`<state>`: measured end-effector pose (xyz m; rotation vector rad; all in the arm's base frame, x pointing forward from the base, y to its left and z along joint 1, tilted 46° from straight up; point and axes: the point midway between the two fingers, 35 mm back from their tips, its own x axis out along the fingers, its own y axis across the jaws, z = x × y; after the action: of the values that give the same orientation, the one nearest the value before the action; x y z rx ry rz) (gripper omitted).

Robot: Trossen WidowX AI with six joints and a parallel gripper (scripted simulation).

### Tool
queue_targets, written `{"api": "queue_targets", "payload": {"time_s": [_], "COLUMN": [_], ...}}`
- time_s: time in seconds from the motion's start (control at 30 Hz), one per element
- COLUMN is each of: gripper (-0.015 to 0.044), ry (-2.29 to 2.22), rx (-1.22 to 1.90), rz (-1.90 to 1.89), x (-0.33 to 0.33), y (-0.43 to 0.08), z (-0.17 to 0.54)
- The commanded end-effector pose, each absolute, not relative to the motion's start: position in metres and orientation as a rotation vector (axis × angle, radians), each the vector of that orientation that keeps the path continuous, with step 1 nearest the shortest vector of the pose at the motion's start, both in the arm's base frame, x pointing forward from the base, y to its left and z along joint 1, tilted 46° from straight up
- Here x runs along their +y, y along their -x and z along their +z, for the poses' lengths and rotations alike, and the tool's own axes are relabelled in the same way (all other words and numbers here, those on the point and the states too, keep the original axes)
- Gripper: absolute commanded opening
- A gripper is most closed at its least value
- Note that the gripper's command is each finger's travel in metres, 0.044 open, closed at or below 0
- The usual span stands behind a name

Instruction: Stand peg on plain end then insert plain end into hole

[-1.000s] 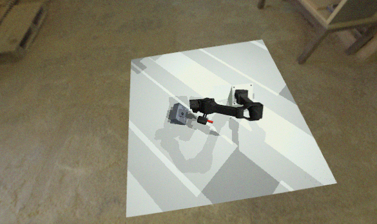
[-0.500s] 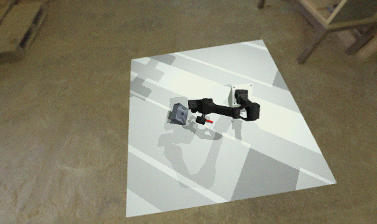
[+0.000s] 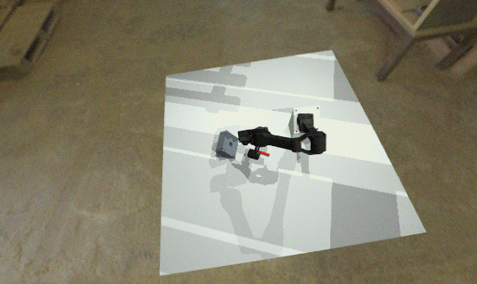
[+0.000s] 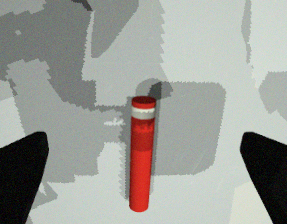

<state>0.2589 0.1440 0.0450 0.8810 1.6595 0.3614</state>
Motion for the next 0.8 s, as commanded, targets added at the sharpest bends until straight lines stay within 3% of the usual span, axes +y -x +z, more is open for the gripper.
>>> {"api": "queue_targets", "payload": {"time_s": [0.0,0.67,0.77], "gripper": [0.044,0.044,0.0361], "ry": [-0.884,-0.89,-0.89], "rx": [1.67,1.671,1.671], "rz": [0.36,0.364,0.364], "x": [0.15,0.172,0.172], "y": [-0.256,-0.251,-0.251], "z": [0.038,0.02,0.02]}}
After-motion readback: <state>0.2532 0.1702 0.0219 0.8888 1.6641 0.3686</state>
